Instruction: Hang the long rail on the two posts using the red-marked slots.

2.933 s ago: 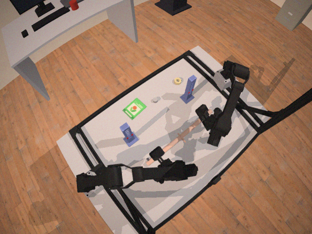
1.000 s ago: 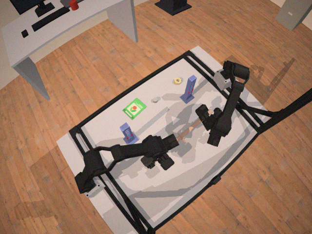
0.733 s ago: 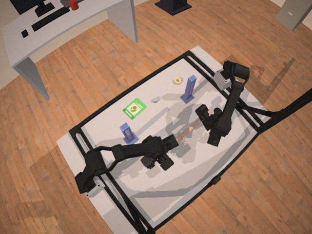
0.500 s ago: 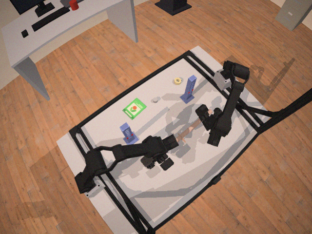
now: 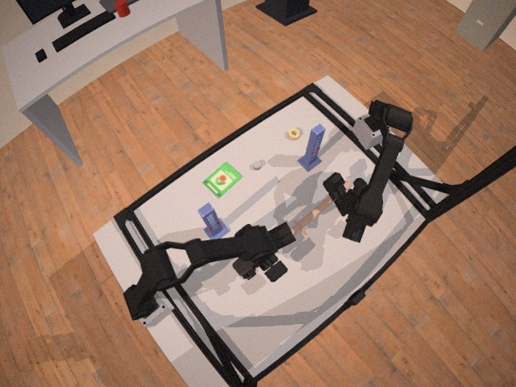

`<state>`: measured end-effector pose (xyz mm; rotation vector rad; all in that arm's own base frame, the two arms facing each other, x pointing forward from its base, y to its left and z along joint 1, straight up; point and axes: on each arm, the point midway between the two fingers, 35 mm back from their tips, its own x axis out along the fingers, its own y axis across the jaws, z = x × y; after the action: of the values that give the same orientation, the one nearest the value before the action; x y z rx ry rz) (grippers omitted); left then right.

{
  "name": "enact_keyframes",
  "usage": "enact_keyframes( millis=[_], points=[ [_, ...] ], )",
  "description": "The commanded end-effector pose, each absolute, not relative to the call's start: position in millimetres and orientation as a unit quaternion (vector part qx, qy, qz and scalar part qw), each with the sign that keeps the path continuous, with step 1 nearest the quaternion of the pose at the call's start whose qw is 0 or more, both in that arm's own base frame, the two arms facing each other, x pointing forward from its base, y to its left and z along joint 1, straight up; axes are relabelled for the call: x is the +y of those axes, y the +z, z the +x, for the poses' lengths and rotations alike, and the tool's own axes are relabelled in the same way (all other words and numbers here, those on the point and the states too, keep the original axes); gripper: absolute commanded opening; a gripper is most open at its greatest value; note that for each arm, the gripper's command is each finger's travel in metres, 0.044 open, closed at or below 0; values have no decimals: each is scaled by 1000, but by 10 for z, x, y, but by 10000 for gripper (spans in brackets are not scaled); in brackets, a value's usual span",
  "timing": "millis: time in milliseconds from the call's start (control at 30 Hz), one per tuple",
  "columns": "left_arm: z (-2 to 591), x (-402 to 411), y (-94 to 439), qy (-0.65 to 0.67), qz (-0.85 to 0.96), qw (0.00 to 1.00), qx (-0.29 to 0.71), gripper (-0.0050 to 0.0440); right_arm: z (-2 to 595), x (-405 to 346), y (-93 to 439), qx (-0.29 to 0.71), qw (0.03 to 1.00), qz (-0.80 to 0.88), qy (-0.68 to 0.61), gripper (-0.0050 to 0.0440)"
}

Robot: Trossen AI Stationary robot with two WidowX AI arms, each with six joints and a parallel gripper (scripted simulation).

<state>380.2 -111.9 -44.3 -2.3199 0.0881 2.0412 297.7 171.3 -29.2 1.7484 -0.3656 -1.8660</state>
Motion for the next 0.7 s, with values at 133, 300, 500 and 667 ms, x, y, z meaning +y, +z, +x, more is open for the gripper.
enact_keyframes(
  millis=[133, 300, 500, 667],
  points=[
    [3786, -1117, -487, 664, -747, 26, 29, 0, 2991, 1705, -279, -139, 278, 653, -691, 0],
    [3786, -1117, -487, 664, -747, 26, 29, 0, 2991, 1705, -279, -139, 278, 653, -691, 0],
    [3792, -1112, -381, 675, -737, 26, 28, 0, 2989, 1700, -276, -140, 273, 663, -682, 0],
    [3791, -1103, -215, 690, -723, 26, 27, 0, 2984, 1692, -270, -142, 267, 679, -669, 0]
  ],
)
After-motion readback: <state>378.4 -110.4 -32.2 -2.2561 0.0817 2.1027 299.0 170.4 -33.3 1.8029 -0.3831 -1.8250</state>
